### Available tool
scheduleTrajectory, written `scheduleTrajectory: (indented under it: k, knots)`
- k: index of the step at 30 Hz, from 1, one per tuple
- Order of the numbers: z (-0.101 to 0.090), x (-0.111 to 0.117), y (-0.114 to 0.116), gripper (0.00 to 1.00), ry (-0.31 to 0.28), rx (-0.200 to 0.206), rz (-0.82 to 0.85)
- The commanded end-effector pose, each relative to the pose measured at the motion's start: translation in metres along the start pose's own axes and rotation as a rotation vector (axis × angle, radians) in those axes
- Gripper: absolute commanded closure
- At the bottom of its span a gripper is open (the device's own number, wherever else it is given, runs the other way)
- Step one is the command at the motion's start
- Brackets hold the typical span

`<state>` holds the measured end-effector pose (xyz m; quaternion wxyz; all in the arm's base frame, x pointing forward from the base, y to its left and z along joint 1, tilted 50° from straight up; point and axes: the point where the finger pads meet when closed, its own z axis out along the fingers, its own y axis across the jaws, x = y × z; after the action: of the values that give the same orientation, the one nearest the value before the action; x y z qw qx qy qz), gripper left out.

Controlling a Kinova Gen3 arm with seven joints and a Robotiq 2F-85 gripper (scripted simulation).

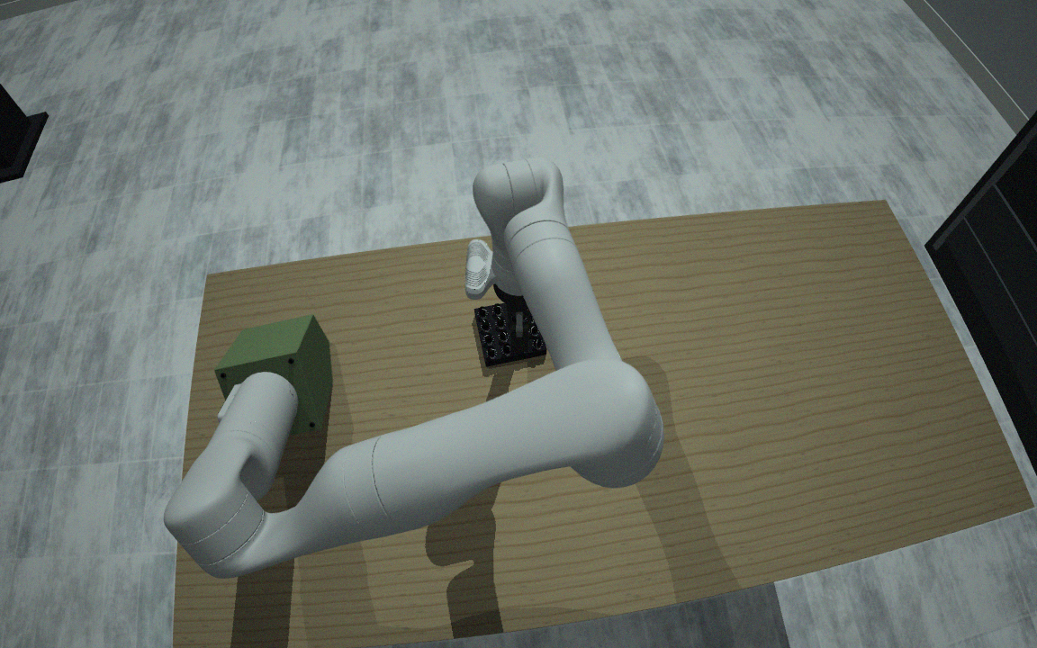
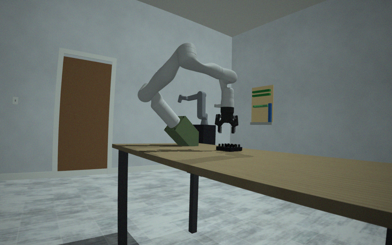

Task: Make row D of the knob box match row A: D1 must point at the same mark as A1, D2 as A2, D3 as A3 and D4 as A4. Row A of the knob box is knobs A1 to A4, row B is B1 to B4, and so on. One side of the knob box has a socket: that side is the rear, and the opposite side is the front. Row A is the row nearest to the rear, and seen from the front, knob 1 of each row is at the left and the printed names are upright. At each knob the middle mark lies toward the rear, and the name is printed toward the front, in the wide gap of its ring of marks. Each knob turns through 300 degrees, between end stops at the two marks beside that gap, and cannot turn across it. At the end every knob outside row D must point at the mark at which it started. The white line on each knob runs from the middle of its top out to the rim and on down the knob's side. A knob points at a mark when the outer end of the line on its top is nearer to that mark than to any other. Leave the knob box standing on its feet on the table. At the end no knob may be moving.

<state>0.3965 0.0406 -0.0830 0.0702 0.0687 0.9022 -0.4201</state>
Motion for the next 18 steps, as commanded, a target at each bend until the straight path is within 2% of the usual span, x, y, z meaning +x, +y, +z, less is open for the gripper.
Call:
scheduleTrajectory:
  k: [1,18]
  knots:
    - [-0.0013,-0.0008,0.0003,0.0,-0.002,-0.002,0.007]
    - [-0.0014,-0.0017,0.0,0.0,-0.002,-0.002,0.036]
